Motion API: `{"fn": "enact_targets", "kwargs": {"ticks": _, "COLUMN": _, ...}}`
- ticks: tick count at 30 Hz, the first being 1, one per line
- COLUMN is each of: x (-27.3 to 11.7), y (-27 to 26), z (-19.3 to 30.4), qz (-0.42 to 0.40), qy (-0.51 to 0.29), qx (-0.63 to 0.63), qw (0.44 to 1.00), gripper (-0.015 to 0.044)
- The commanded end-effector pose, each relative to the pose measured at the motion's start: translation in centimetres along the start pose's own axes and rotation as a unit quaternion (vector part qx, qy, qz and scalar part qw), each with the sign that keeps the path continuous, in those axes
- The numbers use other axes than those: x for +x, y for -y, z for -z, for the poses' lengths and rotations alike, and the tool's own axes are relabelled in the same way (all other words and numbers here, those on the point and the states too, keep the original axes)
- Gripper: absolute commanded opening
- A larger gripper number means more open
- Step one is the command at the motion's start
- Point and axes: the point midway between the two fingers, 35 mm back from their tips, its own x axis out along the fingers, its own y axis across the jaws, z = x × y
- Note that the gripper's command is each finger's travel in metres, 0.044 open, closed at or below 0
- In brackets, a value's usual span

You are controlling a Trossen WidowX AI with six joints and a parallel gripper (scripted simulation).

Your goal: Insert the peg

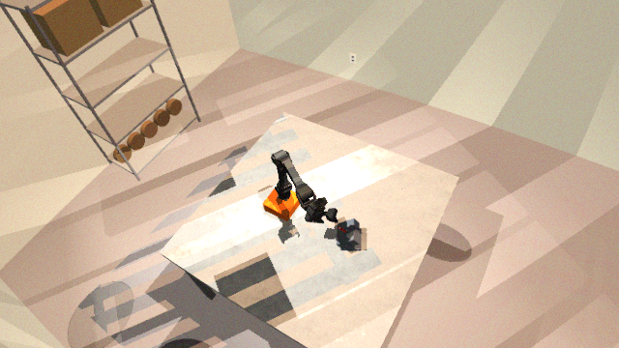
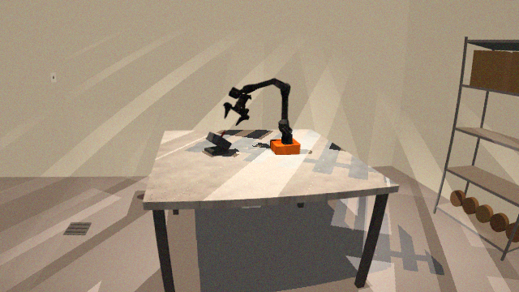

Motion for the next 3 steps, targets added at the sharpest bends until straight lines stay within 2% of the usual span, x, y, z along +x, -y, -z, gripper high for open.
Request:
{"fn": "enact_targets", "kwargs": {"ticks": 1, "x": -0.35, "y": 0.18, "z": -0.05, "qz": 0.004, "qy": -0.001, "qx": -0.003, "qw": 1.0, "gripper": 0.044}}
{"fn": "enact_targets", "kwargs": {"ticks": 3, "x": -0.35, "y": 0.18, "z": -0.05, "qz": 0.004, "qy": -0.001, "qx": -0.003, "qw": 1.0, "gripper": 0.044}}
